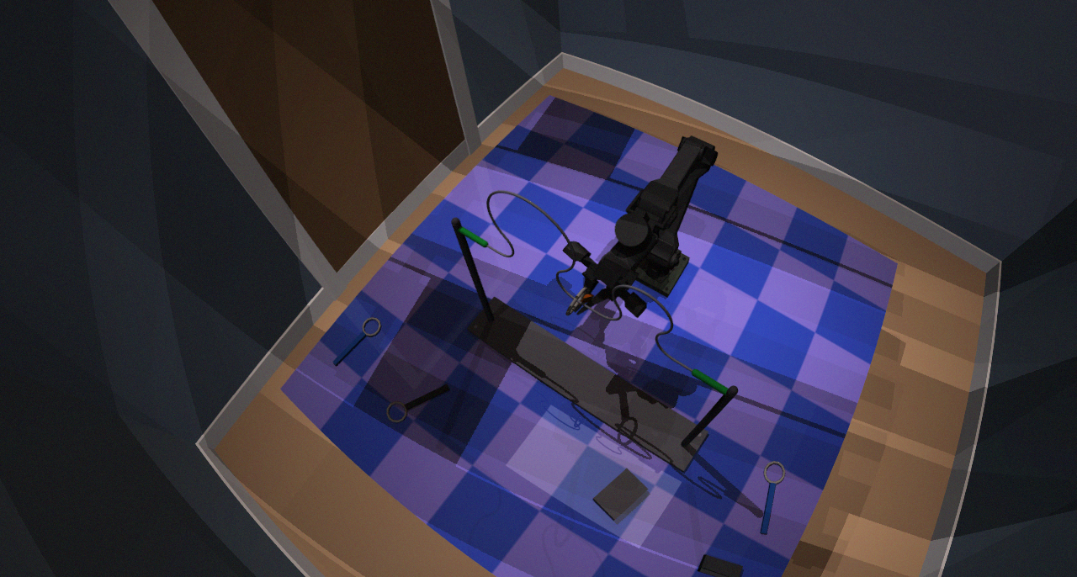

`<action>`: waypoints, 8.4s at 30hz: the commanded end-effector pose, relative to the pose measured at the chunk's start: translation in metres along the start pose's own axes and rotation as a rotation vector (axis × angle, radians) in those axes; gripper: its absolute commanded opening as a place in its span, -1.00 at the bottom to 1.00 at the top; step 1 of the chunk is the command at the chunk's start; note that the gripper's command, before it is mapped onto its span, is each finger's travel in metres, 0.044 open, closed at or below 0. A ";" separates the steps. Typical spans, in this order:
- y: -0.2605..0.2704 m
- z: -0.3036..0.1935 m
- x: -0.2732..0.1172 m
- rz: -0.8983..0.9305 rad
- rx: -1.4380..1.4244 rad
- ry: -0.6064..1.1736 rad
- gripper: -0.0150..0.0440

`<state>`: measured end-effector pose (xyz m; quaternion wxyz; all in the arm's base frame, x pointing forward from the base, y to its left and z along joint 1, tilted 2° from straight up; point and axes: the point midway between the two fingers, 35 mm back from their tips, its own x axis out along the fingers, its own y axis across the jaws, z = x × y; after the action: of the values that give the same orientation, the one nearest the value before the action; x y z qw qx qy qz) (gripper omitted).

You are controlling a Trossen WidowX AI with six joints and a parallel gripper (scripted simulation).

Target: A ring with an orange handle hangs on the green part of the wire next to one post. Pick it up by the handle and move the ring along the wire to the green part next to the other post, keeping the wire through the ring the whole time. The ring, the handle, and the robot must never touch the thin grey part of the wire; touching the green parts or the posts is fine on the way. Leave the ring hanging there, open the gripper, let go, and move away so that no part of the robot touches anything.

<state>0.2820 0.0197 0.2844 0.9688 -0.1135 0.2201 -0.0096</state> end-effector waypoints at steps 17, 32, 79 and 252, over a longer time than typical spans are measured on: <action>0.037 0.006 -0.008 0.080 0.147 0.012 -1.00; 0.057 0.009 -0.012 0.109 0.198 0.017 -1.00; 0.164 0.086 -0.070 0.577 0.999 0.113 -1.00; 0.080 0.139 -0.092 -0.033 -0.045 -0.024 -1.00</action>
<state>0.2559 0.1390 0.4266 0.9716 -0.1039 0.2124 -0.0084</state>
